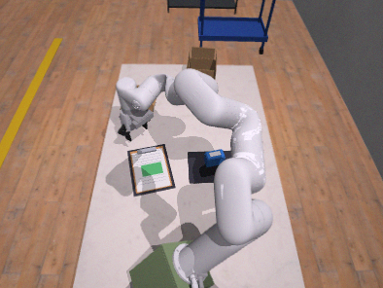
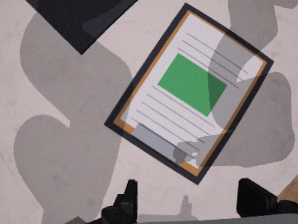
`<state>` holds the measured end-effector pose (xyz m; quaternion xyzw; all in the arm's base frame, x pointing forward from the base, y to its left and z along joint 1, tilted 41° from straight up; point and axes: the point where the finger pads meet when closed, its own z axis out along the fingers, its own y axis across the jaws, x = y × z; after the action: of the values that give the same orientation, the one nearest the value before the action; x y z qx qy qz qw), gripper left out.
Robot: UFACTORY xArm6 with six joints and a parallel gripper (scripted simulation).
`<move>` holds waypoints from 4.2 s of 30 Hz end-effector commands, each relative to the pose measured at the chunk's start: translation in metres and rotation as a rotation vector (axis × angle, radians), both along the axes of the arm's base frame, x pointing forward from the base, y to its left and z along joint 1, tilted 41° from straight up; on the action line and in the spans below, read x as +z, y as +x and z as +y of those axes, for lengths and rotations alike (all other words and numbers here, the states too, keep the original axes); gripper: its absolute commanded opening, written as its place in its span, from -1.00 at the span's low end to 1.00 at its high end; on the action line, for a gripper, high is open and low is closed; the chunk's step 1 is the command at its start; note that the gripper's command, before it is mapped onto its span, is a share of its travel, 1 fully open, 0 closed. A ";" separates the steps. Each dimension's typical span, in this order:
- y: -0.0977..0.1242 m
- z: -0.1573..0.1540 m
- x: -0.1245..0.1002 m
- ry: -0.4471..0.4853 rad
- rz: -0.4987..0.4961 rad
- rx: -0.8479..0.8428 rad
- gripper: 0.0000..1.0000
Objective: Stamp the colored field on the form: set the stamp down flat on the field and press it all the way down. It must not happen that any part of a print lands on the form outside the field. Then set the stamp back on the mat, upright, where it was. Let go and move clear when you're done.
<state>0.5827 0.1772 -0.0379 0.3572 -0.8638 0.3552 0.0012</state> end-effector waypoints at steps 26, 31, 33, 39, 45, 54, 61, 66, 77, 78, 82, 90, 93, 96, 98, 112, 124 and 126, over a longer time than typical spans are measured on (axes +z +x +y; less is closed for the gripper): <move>-0.018 0.044 0.054 -0.232 0.632 0.745 0.74; -0.020 0.040 0.056 -0.232 0.632 0.744 0.74; -0.022 0.035 0.059 -0.232 0.632 0.744 0.74; -0.031 0.006 0.073 -0.232 0.632 0.744 0.74; -0.043 -0.027 0.089 -0.232 0.632 0.744 0.74; -0.080 -0.136 0.142 -0.232 0.632 0.744 0.74; -0.101 -0.198 0.172 -0.232 0.632 0.744 0.74; -0.116 -0.242 0.193 -0.232 0.632 0.744 0.74; -0.123 -0.263 0.204 -0.232 0.632 0.744 0.74; -0.123 -0.263 0.204 -0.232 0.632 0.744 0.74; -0.123 -0.263 0.204 -0.232 0.632 0.744 0.74; -0.122 -0.267 0.200 -0.232 0.632 0.744 0.74; -0.120 -0.271 0.194 -0.232 0.632 0.744 0.74; -0.119 -0.273 0.192 -0.232 0.632 0.744 0.74; -0.117 -0.278 0.186 -0.232 0.632 0.744 0.74; -0.105 -0.312 0.144 -0.232 0.632 0.744 0.74; -0.100 -0.324 0.128 -0.232 0.632 0.744 0.74; -0.100 -0.324 0.128 -0.232 0.632 0.744 0.74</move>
<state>0.4815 -0.1475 0.0893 0.7288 -0.5904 0.2984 0.1766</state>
